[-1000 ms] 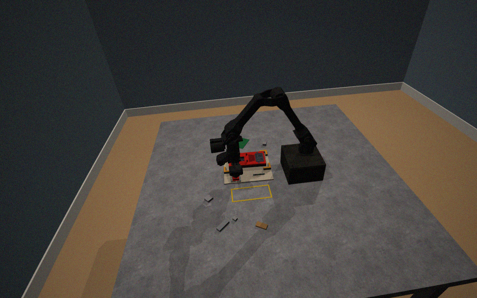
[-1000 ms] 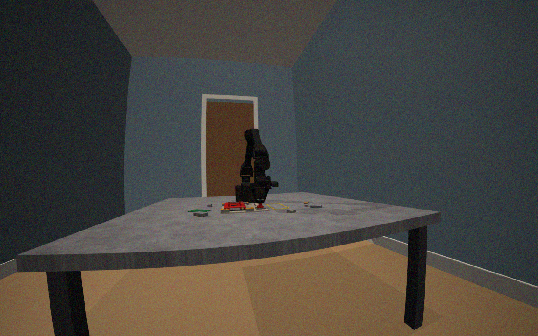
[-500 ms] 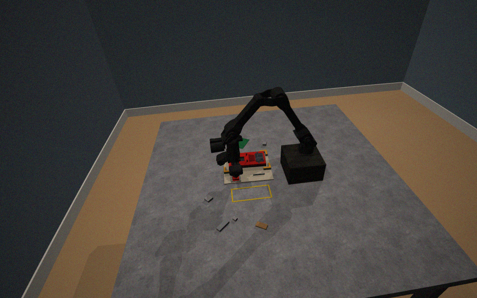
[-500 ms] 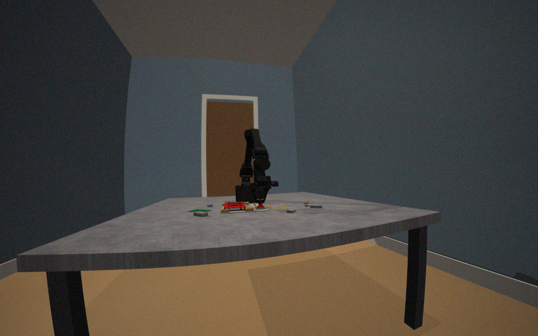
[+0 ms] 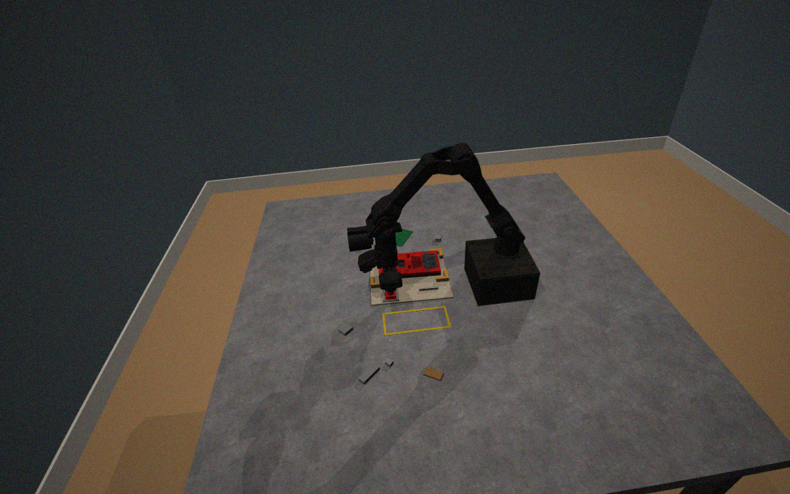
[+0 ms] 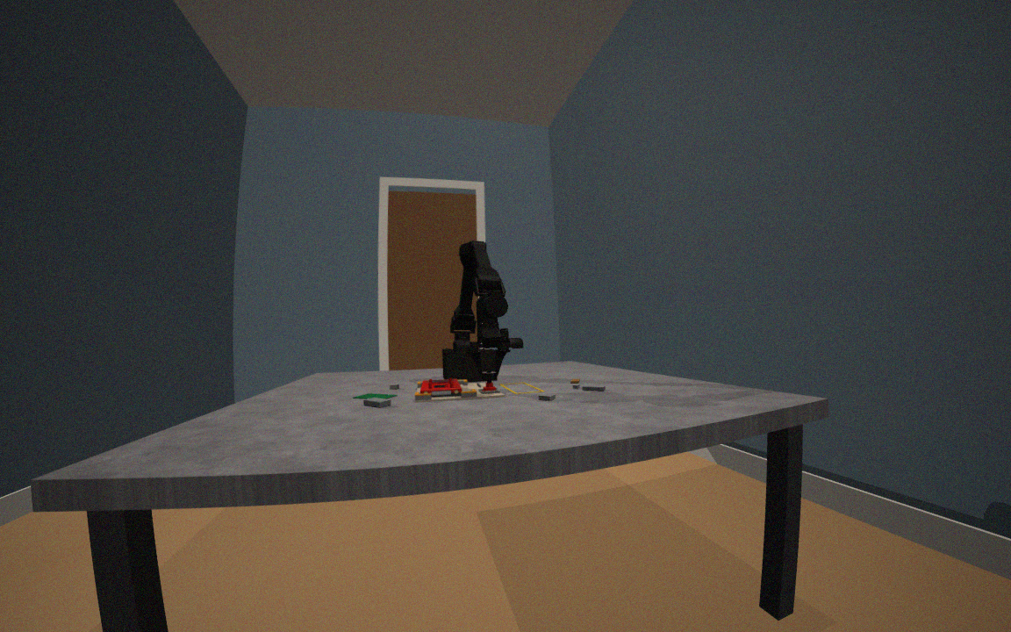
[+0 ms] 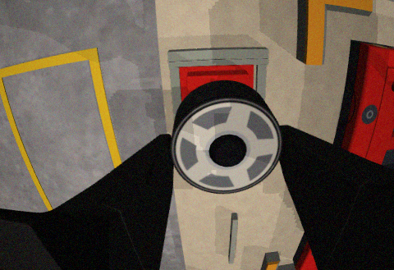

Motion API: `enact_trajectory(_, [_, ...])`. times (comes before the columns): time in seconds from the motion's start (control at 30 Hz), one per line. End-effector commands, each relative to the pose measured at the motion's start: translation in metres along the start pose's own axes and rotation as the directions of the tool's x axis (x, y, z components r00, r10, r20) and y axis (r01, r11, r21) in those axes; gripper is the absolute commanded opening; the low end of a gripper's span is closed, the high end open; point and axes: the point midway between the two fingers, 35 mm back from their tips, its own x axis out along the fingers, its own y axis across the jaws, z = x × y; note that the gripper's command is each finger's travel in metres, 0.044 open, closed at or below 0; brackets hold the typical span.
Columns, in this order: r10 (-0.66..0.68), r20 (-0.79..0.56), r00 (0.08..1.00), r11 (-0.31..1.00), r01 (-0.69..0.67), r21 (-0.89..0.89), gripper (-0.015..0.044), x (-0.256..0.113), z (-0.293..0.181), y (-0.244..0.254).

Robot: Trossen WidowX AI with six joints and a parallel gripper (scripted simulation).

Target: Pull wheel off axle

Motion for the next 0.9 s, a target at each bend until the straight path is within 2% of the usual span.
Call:
enact_trajectory(0.0, [-0.001, 0.002, 1.0, 1.0, 0.001, 0.001, 0.0, -0.0028, 0.0003, 0.0])
enact_trajectory(0.87, [-0.002, 0.005, 1.0, 1.0, 0.002, 0.002, 0.0, -0.0113, 0.0004, 0.0001])
